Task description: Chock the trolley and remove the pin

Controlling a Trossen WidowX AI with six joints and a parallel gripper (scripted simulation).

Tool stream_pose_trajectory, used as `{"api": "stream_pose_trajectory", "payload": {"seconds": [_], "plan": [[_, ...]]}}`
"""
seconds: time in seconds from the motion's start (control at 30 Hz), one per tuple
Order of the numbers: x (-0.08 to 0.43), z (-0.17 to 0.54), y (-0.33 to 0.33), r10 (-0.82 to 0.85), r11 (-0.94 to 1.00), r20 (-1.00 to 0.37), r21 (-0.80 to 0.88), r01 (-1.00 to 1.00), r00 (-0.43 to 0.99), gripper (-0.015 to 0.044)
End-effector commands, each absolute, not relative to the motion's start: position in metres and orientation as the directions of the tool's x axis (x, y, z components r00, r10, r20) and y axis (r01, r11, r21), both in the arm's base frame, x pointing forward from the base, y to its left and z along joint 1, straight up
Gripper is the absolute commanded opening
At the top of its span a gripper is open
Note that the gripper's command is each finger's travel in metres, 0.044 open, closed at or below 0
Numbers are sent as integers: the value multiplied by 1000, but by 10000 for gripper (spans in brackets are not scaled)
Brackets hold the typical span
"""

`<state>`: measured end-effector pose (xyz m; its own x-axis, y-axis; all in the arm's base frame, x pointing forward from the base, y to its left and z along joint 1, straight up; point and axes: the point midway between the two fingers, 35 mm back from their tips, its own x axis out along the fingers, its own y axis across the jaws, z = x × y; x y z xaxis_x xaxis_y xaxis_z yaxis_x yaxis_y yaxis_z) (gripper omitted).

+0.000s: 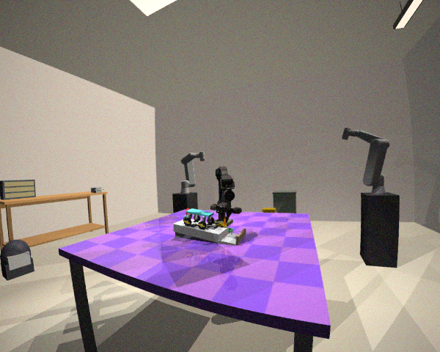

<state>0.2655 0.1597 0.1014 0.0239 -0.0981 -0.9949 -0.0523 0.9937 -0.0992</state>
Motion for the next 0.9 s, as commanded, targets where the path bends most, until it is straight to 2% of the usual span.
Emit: {"api": "stream_pose_trajectory", "payload": {"seconds": [0.0, 0.87], "plan": [[266, 103, 155, -97, 994, -995, -99, -54, 32, 0], [265, 104, 133, -99, 993, -995, -101, -54, 32, 0]]}}
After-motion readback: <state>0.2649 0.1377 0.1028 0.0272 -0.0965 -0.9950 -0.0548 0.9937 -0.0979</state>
